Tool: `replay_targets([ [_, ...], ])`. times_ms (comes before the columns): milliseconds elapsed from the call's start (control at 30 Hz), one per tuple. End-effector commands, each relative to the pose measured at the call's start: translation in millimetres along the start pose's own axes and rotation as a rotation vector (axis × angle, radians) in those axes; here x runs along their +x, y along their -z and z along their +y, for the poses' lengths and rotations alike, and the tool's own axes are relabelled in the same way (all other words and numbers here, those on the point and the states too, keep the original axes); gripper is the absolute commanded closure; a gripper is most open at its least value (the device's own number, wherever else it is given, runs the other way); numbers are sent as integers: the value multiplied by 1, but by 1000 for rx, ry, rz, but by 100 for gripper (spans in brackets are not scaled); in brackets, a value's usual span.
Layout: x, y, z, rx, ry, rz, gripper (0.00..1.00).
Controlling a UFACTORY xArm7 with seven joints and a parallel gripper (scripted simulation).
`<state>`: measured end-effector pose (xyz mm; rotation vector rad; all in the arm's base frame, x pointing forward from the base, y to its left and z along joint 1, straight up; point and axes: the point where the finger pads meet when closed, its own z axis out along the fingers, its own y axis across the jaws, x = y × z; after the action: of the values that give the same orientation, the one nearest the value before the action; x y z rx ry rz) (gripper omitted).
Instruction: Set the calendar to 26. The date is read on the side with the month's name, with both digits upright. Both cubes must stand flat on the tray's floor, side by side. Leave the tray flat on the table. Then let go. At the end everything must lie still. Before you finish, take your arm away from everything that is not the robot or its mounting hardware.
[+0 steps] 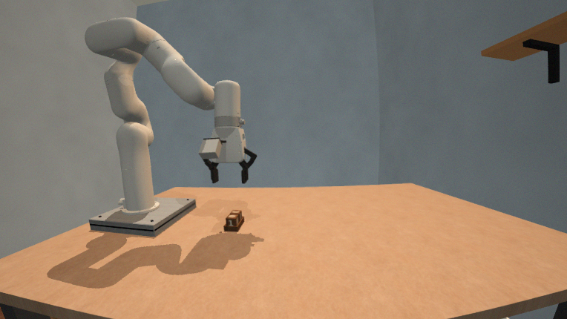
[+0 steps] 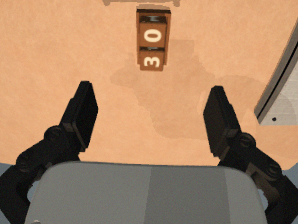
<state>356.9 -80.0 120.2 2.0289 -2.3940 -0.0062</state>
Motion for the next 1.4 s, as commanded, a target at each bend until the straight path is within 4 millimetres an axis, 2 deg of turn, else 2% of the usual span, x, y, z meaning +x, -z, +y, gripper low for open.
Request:
replay_targets([
  [0,0,18,-1,4,0,0,0],
  [167,0,35,-1,4,0,0,0],
  [300,0,40,-1,4,0,0,0],
  [1367,0,41,-1,4,0,0,0],
])
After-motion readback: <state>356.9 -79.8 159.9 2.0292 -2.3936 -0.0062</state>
